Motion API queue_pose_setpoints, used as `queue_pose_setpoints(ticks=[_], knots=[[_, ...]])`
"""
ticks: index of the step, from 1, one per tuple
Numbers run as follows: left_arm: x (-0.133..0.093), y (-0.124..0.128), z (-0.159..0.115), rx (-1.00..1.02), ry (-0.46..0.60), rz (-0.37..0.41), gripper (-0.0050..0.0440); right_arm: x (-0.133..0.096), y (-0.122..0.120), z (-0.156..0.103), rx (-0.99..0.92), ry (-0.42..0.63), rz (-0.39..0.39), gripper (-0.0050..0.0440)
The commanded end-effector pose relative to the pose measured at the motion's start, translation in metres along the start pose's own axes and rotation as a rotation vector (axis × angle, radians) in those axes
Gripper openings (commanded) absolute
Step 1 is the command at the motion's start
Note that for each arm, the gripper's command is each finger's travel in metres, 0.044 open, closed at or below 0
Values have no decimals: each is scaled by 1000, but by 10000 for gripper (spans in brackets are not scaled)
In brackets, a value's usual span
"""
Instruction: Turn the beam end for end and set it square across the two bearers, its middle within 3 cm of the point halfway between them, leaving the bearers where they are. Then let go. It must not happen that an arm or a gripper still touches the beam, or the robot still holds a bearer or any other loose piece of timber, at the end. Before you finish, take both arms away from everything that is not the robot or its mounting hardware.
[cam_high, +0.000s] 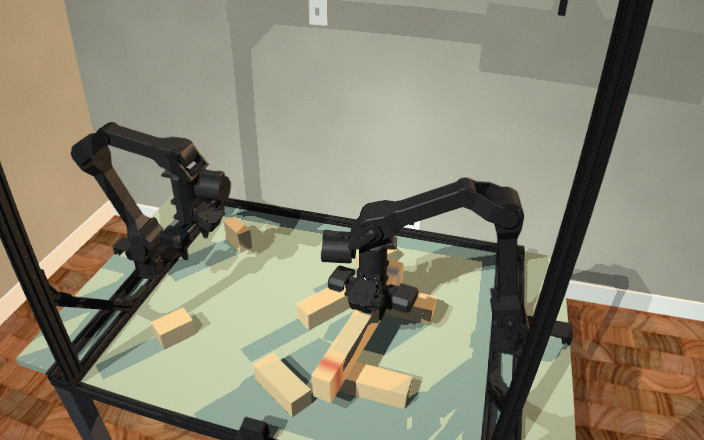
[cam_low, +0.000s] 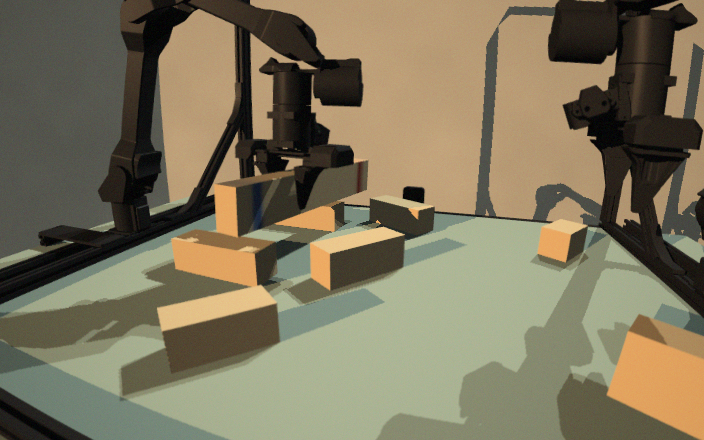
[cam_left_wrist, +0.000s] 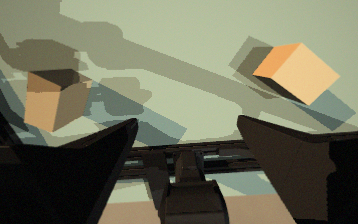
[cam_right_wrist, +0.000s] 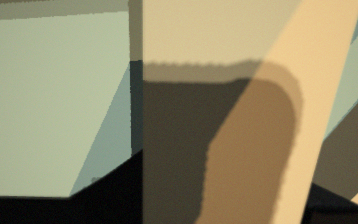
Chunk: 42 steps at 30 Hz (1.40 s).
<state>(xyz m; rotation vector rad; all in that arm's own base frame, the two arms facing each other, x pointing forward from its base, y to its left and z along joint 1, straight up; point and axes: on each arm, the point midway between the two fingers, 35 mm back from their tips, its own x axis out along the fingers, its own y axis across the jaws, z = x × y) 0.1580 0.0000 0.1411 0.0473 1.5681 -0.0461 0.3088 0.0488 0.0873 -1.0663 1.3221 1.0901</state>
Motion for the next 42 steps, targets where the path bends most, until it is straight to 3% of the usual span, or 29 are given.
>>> queue_pose_setpoints(ticks=[1,42], knots=[[0,0,-1,2,2,-1,440,-9,3,-4,-20,-14,-31,0],[0,0,-1,2,2,-1,440,0,37,-35,-111,-13,-31,0]])
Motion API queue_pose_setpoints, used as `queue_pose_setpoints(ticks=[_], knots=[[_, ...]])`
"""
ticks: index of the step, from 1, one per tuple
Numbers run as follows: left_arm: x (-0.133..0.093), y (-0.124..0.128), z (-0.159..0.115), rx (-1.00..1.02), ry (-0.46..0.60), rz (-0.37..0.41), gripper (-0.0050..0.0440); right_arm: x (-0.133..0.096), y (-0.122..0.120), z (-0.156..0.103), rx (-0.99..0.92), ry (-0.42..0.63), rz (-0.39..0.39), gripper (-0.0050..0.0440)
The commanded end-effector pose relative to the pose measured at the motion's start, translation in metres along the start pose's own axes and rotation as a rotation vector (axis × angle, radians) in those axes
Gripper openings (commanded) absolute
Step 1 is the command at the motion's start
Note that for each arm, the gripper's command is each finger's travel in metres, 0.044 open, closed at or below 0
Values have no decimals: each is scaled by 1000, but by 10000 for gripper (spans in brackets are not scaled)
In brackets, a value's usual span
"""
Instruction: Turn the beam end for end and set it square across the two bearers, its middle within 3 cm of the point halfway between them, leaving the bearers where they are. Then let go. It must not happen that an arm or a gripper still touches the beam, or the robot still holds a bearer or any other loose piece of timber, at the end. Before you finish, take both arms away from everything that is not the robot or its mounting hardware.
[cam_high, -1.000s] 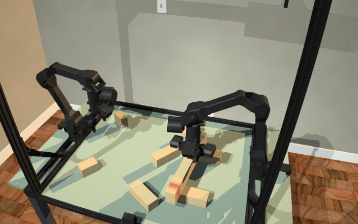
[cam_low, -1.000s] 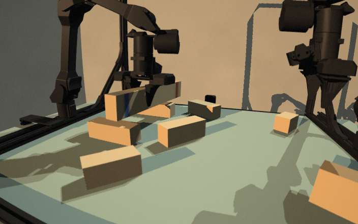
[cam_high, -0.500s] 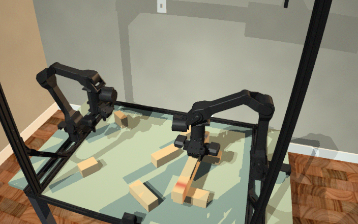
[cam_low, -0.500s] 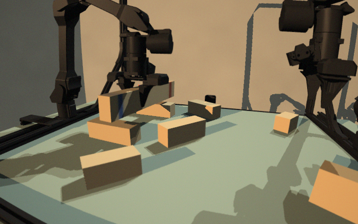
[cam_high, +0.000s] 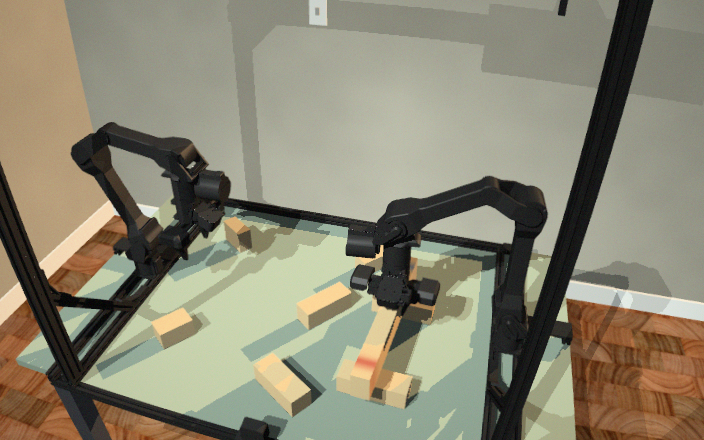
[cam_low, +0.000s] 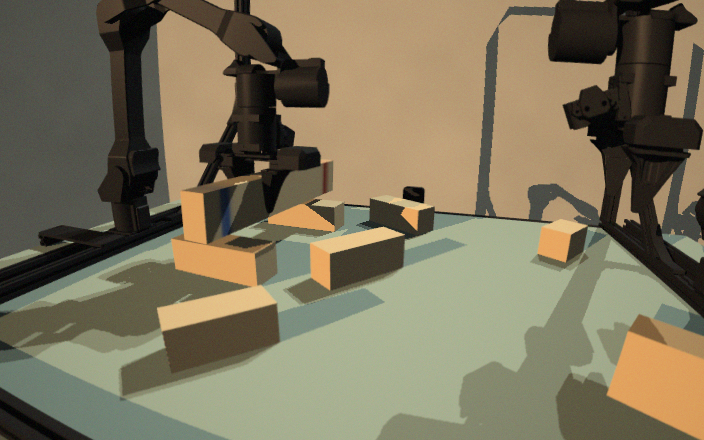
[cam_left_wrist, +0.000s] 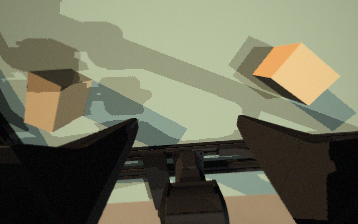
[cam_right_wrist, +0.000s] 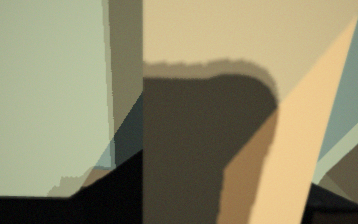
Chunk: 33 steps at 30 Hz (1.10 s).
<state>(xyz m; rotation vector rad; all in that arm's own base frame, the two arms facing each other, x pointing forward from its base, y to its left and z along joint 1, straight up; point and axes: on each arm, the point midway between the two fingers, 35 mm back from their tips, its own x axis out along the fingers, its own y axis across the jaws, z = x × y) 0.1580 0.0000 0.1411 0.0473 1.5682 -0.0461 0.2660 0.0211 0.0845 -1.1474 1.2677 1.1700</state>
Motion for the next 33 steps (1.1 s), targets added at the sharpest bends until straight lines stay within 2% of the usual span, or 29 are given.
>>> queue_pose_setpoints(ticks=[1,11,14,16,31,33], knots=[[0,0,0,2,2,-1,440,-4,0,0,-2,-8,-26,0],[0,0,0,2,2,-1,440,11,5,-5,-4,-8,-26,0],[0,0,0,2,2,-1,440,11,5,-5,-4,-8,-26,72],[0,0,0,2,2,-1,440,11,5,-5,-4,-8,-26,72],[0,0,0,2,2,-1,440,18,8,-6,-5,-8,-26,432],[0,0,0,2,2,-1,440,18,8,-6,-5,-8,-26,432]])
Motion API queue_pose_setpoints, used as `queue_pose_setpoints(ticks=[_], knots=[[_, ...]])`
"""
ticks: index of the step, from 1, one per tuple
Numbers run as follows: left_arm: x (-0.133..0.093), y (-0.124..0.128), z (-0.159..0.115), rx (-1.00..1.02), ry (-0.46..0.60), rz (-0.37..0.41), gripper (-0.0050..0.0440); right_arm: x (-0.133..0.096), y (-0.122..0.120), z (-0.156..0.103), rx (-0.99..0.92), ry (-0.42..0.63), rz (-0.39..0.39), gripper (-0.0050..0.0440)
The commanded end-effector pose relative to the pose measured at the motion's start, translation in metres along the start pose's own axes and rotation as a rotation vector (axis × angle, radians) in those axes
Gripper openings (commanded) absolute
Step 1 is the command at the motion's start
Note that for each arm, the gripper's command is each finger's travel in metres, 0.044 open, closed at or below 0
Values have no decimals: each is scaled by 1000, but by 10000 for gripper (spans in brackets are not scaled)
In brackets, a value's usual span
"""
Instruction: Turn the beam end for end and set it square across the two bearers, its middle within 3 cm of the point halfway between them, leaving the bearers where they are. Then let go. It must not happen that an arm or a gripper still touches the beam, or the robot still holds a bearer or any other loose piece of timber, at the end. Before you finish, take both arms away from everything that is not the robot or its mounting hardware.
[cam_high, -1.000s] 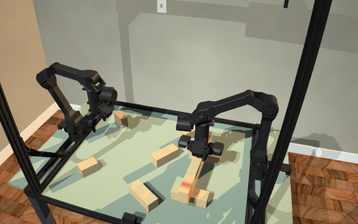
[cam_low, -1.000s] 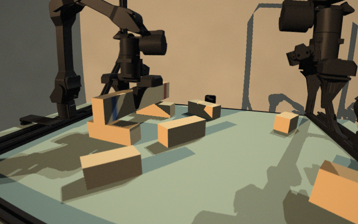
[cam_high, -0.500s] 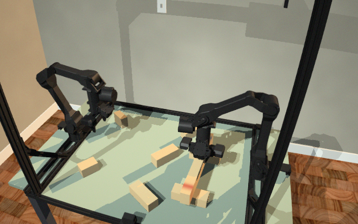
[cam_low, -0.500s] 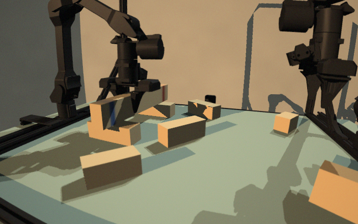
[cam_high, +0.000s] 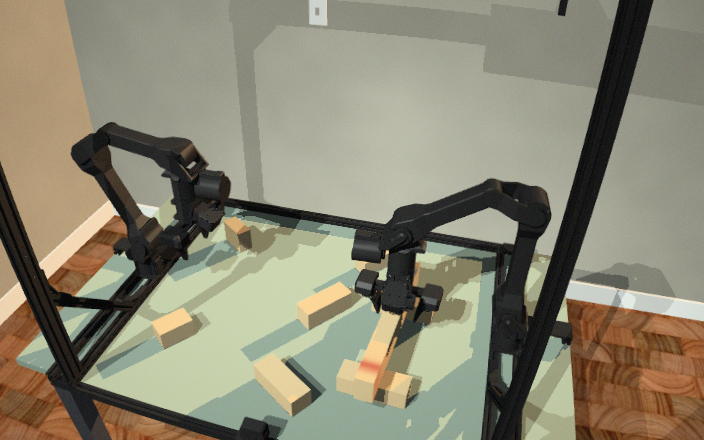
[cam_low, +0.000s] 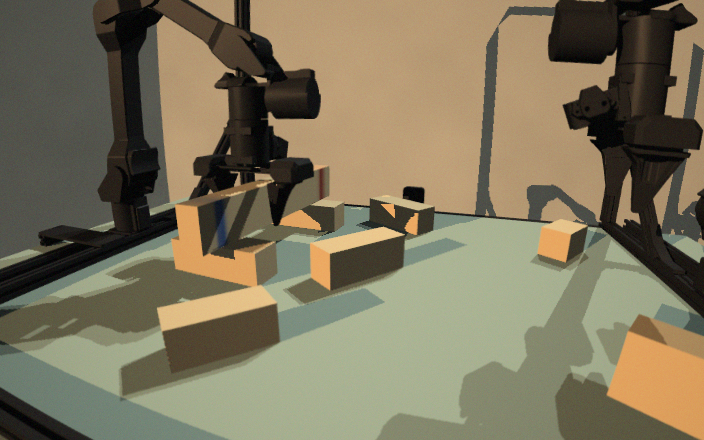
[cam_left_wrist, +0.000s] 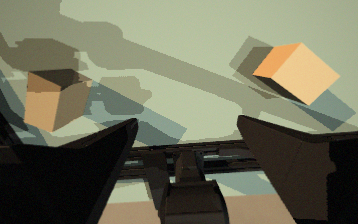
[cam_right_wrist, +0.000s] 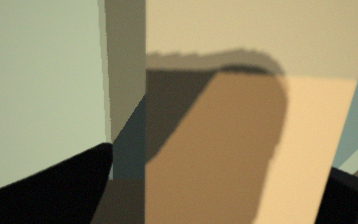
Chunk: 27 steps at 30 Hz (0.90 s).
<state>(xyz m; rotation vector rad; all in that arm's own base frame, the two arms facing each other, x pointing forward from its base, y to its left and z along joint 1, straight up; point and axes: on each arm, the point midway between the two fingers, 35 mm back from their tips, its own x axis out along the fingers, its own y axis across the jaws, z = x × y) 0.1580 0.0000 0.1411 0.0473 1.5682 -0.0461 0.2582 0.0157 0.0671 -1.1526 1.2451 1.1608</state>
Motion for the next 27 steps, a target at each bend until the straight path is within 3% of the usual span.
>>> queue_pose_setpoints(ticks=[1,6,27], knots=[[0,0,0,2,2,-1,440,0,1,-1,-2,1,-5,440],[0,0,0,2,2,-1,440,-2,1,-1,-2,1,-5,440],[0,0,0,2,2,-1,440,-54,4,-1,-2,1,-5,440]])
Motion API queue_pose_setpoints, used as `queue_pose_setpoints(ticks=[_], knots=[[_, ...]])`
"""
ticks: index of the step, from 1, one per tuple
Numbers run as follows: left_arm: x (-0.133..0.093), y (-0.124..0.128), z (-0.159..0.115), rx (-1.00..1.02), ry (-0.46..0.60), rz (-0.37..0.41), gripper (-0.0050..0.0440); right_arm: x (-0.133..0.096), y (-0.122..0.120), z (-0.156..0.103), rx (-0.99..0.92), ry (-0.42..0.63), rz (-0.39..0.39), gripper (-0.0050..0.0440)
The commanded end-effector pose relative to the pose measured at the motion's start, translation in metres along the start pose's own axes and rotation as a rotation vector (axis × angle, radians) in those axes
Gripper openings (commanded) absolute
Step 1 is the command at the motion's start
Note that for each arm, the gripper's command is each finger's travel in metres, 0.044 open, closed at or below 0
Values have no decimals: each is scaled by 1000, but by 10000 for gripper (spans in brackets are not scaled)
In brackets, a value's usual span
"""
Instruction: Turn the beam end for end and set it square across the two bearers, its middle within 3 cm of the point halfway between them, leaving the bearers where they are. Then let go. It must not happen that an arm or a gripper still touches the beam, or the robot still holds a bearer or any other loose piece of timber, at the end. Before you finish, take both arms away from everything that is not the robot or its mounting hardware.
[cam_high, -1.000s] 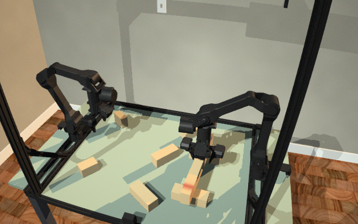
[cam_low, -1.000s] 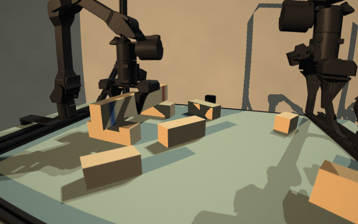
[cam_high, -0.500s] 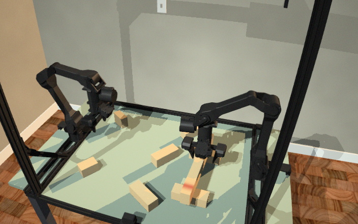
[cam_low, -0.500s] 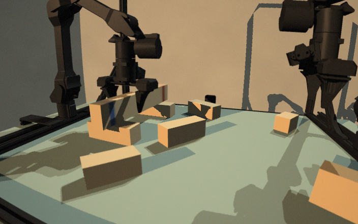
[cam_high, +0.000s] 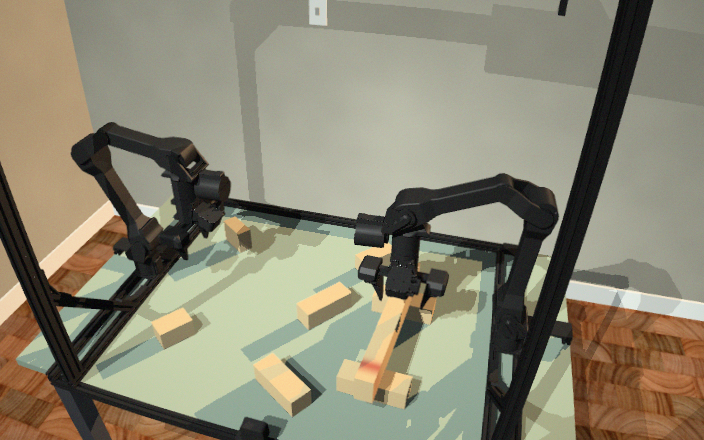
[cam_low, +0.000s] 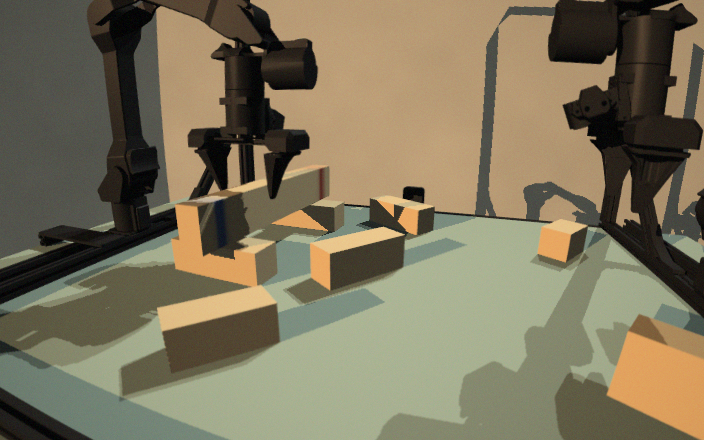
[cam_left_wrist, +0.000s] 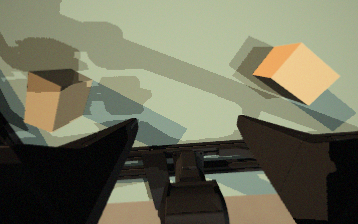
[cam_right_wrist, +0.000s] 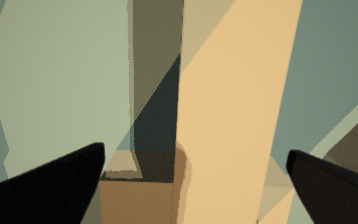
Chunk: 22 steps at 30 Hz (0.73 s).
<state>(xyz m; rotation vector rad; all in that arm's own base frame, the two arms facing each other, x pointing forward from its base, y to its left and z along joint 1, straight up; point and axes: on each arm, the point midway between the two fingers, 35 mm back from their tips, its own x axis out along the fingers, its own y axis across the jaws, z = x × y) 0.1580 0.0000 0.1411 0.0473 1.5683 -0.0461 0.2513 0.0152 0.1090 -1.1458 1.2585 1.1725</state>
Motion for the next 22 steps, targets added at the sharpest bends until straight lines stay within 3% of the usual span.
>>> queue_pose_setpoints(ticks=[1,13,22], knots=[[0,0,0,2,2,-1,440,-15,-3,0,-2,-1,-22,440],[0,0,0,2,2,-1,440,-36,4,-1,-2,-1,-22,440],[0,0,0,2,2,-1,440,-36,5,-1,-2,-1,-22,440]])
